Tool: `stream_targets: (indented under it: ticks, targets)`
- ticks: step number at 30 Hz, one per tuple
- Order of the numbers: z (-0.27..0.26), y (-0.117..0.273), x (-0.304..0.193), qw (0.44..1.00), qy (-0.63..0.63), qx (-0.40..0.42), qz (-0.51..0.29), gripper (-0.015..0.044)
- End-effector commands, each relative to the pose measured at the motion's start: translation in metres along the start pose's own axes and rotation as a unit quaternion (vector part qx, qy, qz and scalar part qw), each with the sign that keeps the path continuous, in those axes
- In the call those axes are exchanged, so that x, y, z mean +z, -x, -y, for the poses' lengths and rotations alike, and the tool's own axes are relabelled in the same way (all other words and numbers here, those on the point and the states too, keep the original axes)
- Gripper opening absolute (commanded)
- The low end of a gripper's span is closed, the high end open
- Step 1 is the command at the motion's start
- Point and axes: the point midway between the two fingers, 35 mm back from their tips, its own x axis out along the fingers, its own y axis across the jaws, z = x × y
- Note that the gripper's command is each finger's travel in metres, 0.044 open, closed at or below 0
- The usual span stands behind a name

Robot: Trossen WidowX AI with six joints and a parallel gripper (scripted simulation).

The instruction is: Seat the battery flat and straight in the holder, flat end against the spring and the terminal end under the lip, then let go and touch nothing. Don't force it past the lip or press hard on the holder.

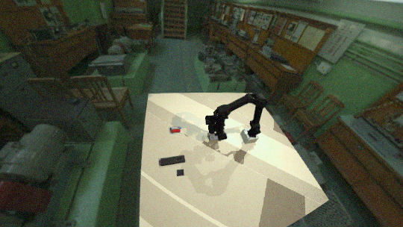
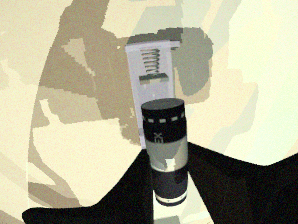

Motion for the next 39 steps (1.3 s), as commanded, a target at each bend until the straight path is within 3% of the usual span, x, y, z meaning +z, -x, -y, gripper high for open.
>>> stream_targets:
  ticks: [1,39]
  targets:
    - [0.000,-0.006,0.002,1.000,-0.004,-0.001,-0.023,0.0080]
    - [0.001,-0.021,0.013,0.990,-0.006,0.005,-0.143,0.0080]
